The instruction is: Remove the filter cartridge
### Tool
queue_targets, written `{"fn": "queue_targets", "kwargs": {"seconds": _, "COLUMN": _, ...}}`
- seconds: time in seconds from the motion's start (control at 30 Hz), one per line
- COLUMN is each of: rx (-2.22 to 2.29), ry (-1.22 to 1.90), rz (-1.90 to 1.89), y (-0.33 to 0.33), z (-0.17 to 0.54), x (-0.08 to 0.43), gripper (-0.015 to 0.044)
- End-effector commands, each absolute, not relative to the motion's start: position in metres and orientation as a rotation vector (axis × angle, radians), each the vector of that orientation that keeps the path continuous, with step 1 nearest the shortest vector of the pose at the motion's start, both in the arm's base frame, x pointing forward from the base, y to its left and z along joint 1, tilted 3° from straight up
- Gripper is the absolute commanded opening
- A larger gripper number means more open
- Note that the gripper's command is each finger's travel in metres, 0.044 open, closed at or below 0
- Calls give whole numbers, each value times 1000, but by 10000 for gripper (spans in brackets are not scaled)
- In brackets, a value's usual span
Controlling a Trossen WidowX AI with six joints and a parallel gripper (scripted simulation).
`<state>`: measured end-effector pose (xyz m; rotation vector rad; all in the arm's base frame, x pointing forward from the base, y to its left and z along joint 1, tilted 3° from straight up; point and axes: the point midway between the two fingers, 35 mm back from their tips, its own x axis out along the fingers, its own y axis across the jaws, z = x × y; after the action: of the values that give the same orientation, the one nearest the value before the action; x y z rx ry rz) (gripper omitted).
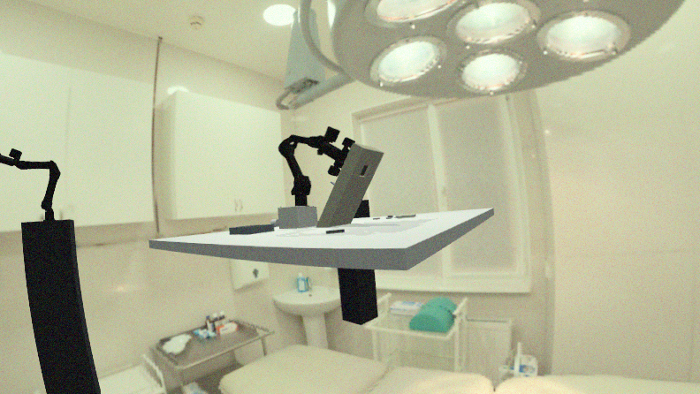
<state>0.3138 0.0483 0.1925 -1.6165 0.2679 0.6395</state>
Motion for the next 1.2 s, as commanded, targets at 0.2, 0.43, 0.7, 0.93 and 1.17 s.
{"fn": "queue_targets", "kwargs": {"seconds": 0.2, "rx": -1613, "ry": 271, "rz": 635, "y": 48, "z": 193, "x": 315, "gripper": 114}}
{"fn": "queue_targets", "kwargs": {"seconds": 0.43, "rx": -1613, "ry": 271, "rz": 635, "y": 48, "z": 193, "x": 315, "gripper": 114}}
{"fn": "queue_targets", "kwargs": {"seconds": 0.7, "rx": -1613, "ry": 271, "rz": 634, "y": 49, "z": 191, "x": 318, "gripper": 114}}
{"fn": "queue_targets", "kwargs": {"seconds": 0.93, "rx": -1613, "ry": 270, "rz": 634, "y": 50, "z": 188, "x": 322, "gripper": 114}}
{"fn": "queue_targets", "kwargs": {"seconds": 1.17, "rx": -1613, "ry": 270, "rz": 634, "y": 50, "z": 187, "x": 324, "gripper": 114}}
